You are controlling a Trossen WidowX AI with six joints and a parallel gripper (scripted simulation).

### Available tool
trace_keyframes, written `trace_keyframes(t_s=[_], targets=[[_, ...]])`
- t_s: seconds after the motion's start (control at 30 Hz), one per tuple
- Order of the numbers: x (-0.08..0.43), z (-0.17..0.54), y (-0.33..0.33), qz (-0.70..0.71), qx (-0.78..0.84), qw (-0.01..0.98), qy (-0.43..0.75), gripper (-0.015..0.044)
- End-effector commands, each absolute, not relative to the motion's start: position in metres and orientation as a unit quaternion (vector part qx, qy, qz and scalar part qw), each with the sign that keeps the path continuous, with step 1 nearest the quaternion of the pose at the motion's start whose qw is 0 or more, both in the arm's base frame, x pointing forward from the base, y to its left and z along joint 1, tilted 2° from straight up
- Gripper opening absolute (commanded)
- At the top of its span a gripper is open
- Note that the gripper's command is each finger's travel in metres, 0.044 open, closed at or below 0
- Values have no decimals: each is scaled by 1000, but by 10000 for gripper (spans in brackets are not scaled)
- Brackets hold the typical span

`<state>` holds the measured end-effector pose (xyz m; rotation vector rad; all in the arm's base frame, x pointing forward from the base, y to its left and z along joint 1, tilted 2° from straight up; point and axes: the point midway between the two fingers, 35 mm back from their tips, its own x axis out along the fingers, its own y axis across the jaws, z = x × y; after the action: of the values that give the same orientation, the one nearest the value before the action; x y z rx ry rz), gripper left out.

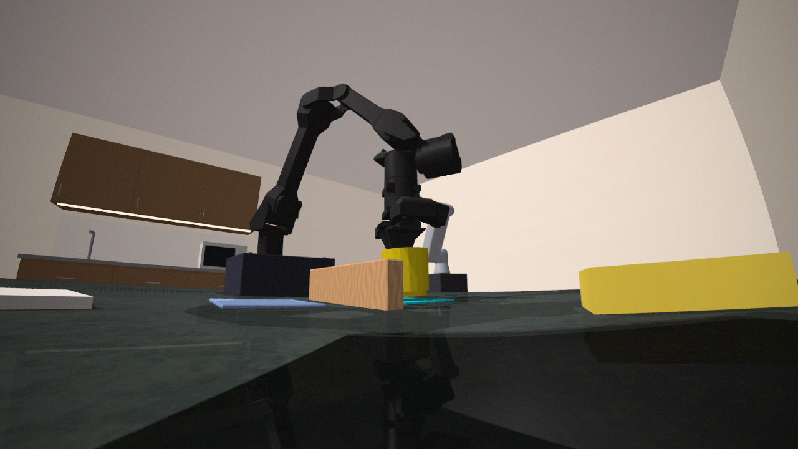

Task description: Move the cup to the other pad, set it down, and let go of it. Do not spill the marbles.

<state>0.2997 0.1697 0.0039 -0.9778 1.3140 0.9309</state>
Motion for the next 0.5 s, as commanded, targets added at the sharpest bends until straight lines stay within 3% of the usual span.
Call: trace_keyframes(t_s=[0.0,0.03,0.23,0.47], targets=[[300,4,170,400,-420,588,564,0],[300,4,170,400,-420,588,564,0],[300,4,170,400,-420,588,564,147],[300,6,170,400,-420,588,564,147]])
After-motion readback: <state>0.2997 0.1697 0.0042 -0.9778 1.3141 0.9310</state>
